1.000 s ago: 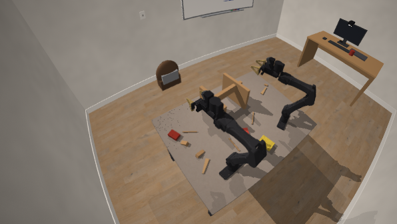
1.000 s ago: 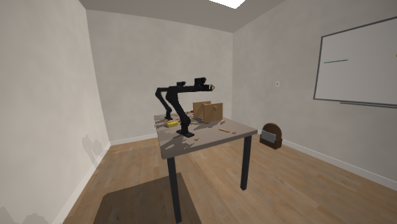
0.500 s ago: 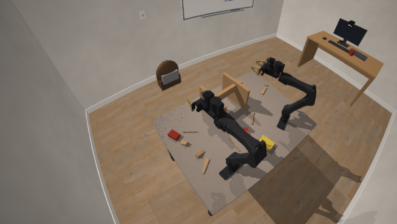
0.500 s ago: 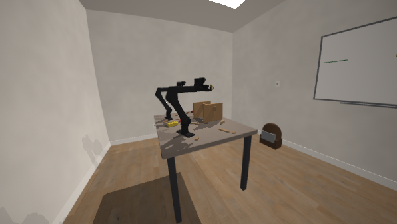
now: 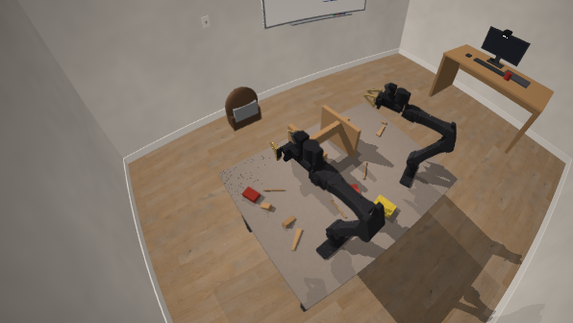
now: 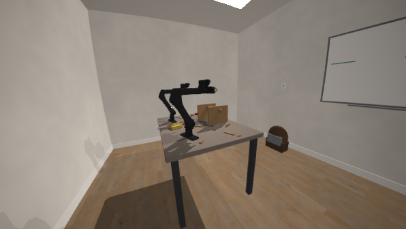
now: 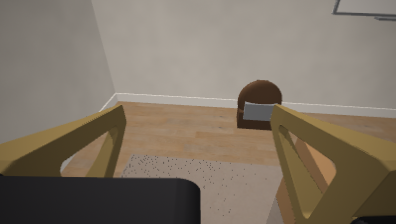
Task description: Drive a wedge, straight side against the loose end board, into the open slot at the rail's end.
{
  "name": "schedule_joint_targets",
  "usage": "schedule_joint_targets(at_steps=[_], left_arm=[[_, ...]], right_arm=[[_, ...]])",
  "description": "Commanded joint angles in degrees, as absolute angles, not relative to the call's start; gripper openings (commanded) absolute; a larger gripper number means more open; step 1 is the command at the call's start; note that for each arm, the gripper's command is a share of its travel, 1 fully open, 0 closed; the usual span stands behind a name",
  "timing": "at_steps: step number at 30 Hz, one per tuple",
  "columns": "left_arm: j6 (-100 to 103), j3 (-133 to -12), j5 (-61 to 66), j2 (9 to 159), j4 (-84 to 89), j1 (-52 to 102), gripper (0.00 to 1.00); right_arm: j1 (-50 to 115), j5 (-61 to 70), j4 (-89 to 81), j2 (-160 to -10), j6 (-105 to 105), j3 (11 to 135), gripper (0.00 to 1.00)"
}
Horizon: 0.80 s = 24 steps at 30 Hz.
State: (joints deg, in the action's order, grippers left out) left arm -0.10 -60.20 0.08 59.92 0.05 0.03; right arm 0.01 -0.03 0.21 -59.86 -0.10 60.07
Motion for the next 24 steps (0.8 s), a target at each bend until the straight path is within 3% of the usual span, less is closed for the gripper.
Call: schedule_joint_targets(at_steps=[1,10,11,24], left_arm=[[0.28,-59.19,-0.24,59.99,-0.93,-0.61,1.00],[0.22,-59.60,-0.18,60.66,0.26,-0.08,1.00],[0.23,-59.44,-0.20,60.74,0.31,-0.06,0.53],[0.30,-60.49,-0.30,59.00,-0.04,0.09,0.53]], right_arm=[[0.21,0.25,1.24,-60.54,0.41,61.26,0.52],[0.18,0.27,1.14,-59.13,0.42,60.57,0.52],[0.18,0.27,1.13,-59.15,0.41,60.45,0.52],[0.15,0.28,0.52,-59.21,0.43,60.32,0.52]])
